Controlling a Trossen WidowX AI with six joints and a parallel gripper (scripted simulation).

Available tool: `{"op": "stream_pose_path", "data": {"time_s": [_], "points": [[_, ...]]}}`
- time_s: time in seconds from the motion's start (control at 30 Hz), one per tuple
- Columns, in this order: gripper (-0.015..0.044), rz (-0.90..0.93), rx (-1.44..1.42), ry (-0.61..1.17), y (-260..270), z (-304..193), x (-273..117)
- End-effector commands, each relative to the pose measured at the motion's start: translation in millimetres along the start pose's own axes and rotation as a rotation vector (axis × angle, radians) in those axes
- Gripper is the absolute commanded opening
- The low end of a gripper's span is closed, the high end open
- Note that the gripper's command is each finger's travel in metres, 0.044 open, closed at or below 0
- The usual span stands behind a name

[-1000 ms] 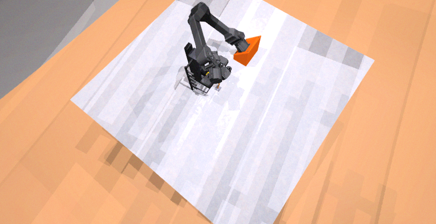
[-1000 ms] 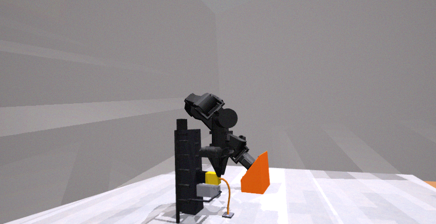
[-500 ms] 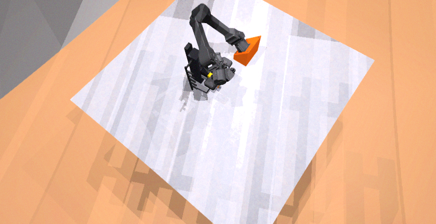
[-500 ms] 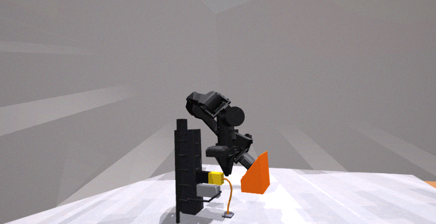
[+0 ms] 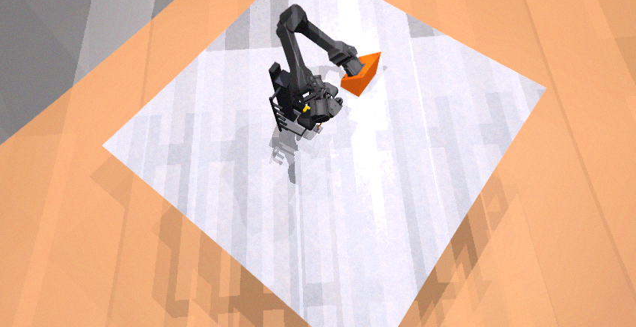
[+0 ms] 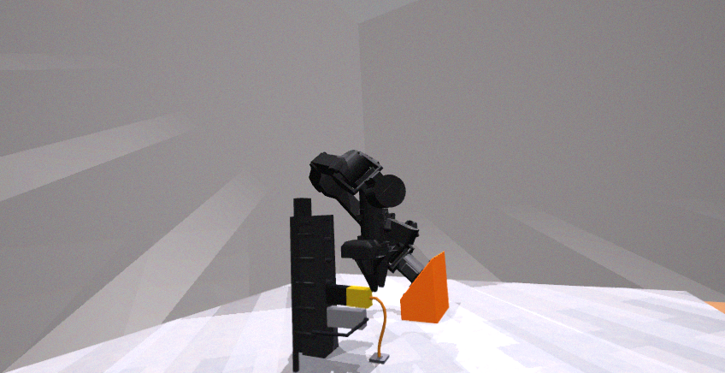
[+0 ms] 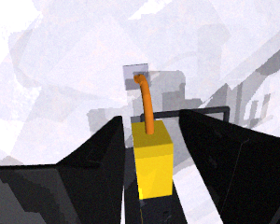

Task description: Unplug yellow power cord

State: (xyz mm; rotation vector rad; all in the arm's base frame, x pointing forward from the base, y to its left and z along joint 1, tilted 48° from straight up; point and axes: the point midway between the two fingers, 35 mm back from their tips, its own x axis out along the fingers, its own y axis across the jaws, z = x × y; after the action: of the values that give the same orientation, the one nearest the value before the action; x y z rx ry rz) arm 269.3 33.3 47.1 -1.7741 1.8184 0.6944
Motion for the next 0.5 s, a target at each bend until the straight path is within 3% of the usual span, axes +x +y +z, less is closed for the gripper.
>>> {"op": "stream_pose_path", "data": {"time_s": [0.0, 0.47], "points": [[0.016, -0.004, -0.009, -0.008, -0.7, -0.1, -3.9], [0.016, -0.004, -0.009, -0.008, -1.0, -19.7, -3.8]]}}
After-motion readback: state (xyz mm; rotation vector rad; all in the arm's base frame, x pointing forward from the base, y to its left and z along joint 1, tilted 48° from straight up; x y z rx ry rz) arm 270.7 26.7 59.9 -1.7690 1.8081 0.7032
